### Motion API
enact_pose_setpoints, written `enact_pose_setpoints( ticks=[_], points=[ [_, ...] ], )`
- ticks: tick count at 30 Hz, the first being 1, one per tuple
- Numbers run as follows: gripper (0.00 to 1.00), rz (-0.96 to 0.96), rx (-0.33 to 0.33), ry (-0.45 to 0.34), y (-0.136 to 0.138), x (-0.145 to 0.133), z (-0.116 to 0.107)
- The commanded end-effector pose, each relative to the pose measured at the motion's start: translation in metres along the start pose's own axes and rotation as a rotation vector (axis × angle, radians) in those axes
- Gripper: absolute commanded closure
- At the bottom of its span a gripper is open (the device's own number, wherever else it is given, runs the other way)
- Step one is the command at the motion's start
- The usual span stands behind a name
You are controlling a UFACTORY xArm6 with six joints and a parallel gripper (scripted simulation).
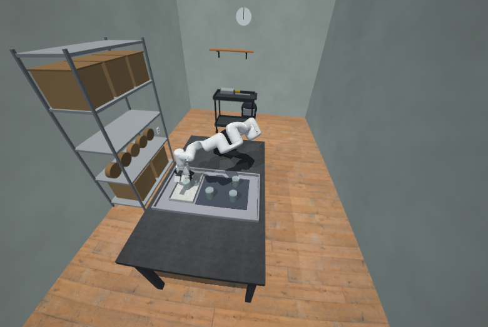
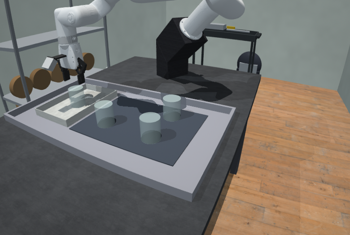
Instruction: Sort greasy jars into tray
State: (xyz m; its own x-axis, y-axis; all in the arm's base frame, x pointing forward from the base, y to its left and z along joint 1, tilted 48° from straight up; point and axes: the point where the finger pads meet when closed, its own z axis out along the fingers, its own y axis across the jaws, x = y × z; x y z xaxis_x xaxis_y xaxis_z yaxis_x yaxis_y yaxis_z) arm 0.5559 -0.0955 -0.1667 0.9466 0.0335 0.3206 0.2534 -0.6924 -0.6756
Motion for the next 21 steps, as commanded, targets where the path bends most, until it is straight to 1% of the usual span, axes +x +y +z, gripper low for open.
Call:
enact_pose_setpoints(
  ticks=[1,3,9,21],
  points=[
    [0.0,-0.001,-0.002,0.003,0.0,0.001,-0.02],
    [0.0,-0.001,-0.002,0.003,0.0,0.001,-0.02],
    [0.0,-0.001,-0.002,0.003,0.0,0.001,-0.044],
    [0.0,-0.001,-0.002,0.003,0.0,0.001,-0.044]
  ],
)
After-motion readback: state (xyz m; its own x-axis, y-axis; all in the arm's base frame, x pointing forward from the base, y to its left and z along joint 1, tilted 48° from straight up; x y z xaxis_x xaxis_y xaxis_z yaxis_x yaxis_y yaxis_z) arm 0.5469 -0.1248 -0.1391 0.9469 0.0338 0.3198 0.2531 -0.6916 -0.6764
